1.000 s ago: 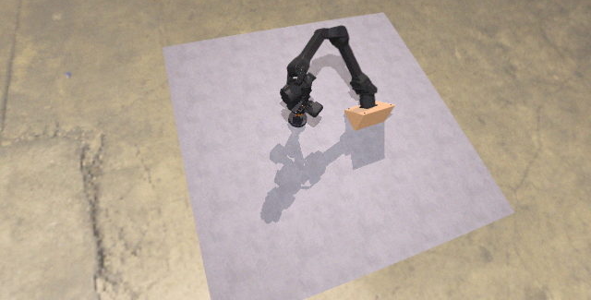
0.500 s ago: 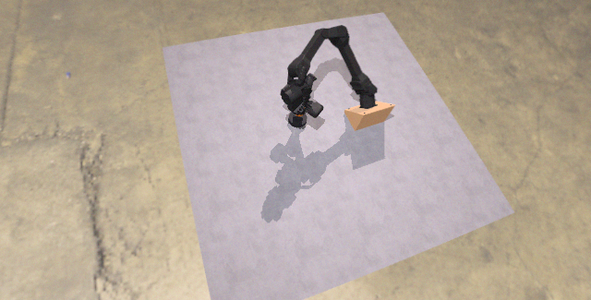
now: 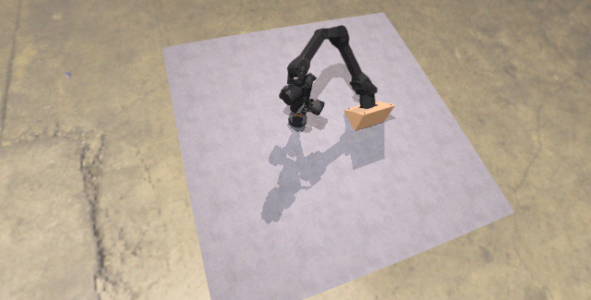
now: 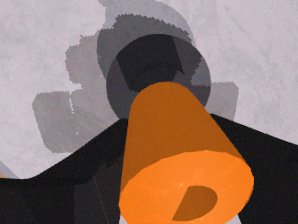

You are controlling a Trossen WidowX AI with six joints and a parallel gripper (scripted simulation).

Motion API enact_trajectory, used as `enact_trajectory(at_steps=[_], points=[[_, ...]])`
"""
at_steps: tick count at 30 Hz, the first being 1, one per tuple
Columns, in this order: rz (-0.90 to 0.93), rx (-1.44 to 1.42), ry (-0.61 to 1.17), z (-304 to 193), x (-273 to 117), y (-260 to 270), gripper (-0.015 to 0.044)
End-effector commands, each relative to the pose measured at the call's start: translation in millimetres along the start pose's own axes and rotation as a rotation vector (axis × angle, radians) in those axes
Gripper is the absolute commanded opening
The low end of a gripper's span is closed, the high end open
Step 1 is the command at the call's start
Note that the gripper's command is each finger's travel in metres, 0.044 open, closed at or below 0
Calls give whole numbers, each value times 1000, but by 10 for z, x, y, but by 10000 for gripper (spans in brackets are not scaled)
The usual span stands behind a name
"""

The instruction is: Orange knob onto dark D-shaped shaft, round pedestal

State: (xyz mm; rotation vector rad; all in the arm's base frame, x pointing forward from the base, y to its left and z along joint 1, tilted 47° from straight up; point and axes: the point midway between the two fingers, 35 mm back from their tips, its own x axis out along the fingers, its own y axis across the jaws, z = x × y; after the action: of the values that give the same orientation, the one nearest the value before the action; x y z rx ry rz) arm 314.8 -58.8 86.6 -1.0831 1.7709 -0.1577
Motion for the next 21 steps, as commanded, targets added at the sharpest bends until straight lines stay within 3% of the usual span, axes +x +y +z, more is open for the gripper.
enact_trajectory(at_steps=[1,21], points=[[-6,-26,-10,33,-35,-36,0],[-6,-26,-10,32,-16,-38,0]])
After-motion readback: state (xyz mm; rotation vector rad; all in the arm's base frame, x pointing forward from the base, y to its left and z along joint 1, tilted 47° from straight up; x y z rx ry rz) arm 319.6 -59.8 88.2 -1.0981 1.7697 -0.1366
